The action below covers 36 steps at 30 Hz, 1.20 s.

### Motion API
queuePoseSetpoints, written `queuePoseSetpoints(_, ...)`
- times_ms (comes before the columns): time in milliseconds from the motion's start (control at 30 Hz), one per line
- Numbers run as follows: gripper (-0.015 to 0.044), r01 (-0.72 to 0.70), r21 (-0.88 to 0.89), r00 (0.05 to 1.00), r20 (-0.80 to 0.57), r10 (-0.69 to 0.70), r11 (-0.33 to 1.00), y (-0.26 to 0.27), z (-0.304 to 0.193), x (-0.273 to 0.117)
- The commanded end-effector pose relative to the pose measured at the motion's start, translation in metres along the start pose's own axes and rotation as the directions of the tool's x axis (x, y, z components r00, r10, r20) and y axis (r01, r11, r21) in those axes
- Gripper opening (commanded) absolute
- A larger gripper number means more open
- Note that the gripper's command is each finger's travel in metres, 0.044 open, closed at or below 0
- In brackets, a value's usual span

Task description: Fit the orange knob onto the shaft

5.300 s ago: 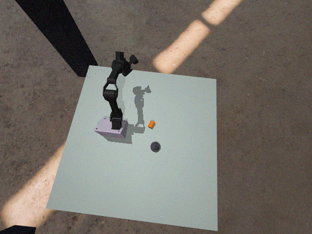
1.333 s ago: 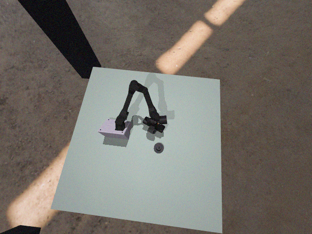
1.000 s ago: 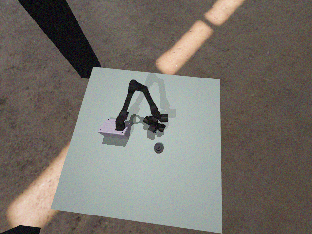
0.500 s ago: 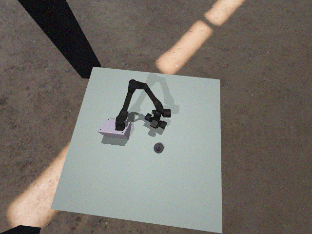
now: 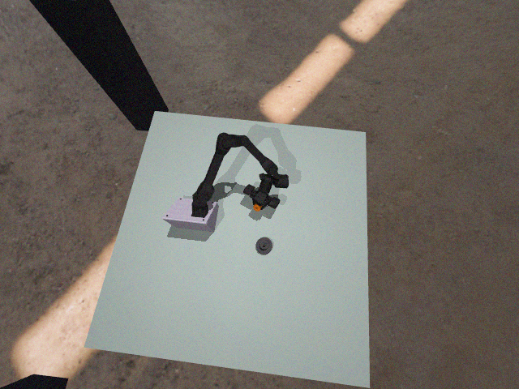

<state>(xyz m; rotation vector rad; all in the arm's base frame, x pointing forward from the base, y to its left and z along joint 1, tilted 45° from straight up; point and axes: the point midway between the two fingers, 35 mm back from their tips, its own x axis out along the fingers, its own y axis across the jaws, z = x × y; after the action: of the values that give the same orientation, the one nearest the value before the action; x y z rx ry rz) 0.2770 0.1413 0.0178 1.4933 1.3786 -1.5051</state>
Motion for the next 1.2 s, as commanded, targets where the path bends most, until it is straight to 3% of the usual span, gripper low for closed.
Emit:
queuePoseSetpoints(0, 0.0179, 0.000, 0.007, 0.997, 0.073, -0.001, 1.000, 0.000, -0.002, -0.002)
queuePoseSetpoints(933, 0.0179, 0.003, 0.007, 0.850, 0.527, -0.006, 1.000, 0.000, -0.030, -0.016)
queuePoseSetpoints(1167, 0.0179, 0.006, 0.007, 0.810, 0.586, -0.009, 1.000, 0.000, -0.036, -0.018)
